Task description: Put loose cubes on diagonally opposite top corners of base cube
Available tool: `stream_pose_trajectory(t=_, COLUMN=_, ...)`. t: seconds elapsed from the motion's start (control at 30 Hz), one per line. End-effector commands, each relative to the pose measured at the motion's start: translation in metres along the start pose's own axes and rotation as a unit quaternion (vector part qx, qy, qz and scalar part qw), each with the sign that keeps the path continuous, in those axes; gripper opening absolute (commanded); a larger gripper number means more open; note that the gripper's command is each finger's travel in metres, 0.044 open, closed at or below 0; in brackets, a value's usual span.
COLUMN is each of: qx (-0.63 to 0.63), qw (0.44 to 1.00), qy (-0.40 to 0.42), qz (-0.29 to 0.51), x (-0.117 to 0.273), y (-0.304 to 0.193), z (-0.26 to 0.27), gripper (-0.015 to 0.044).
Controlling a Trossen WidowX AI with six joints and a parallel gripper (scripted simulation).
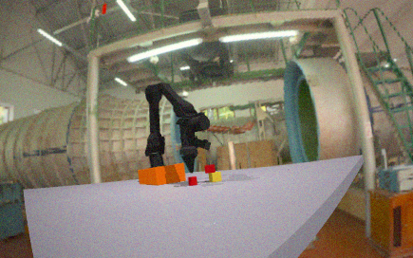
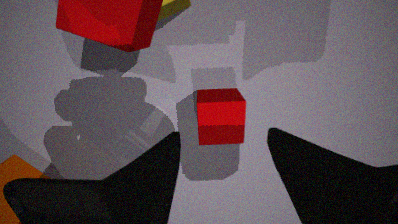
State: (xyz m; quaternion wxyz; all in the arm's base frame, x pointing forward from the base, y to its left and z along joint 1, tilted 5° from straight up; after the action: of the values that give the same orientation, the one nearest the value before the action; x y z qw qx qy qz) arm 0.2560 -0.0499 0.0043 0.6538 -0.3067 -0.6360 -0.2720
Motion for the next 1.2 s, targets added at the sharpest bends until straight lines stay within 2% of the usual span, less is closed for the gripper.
stream_pose_trajectory(t=0.0, qx=0.002, qw=1.0, qy=0.0, qz=0.003, x=-0.007, y=-0.001, z=0.0, gripper=0.0265)
stream_pose_trajectory(t=0.63, qx=0.002, qw=1.0, qy=0.0, qz=0.003, x=-0.036, y=-0.001, z=0.0, gripper=0.0265)
stream_pose_trajectory(t=0.83, qx=0.002, qw=1.0, qy=0.0, qz=0.003, x=-0.036, y=-0.001, z=0.0, gripper=0.0107)
stream_pose_trajectory(t=1.17, qx=0.002, qw=1.0, qy=0.0, qz=0.003, x=-0.02, y=0.001, z=-0.002, gripper=0.0105)
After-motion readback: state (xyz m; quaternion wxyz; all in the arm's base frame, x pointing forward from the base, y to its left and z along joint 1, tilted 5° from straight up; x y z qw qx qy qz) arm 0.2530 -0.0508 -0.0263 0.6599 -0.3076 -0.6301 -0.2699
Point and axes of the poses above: the point midway between the two fingers, 35 mm back from their tips, its own x axis back along the fingers, its own z axis across the jaws, y = z × x, the point moved 1 cm from there along x, back along the fingers, and after that the axes turned 6 degrees about x, right-handed, at the moved point
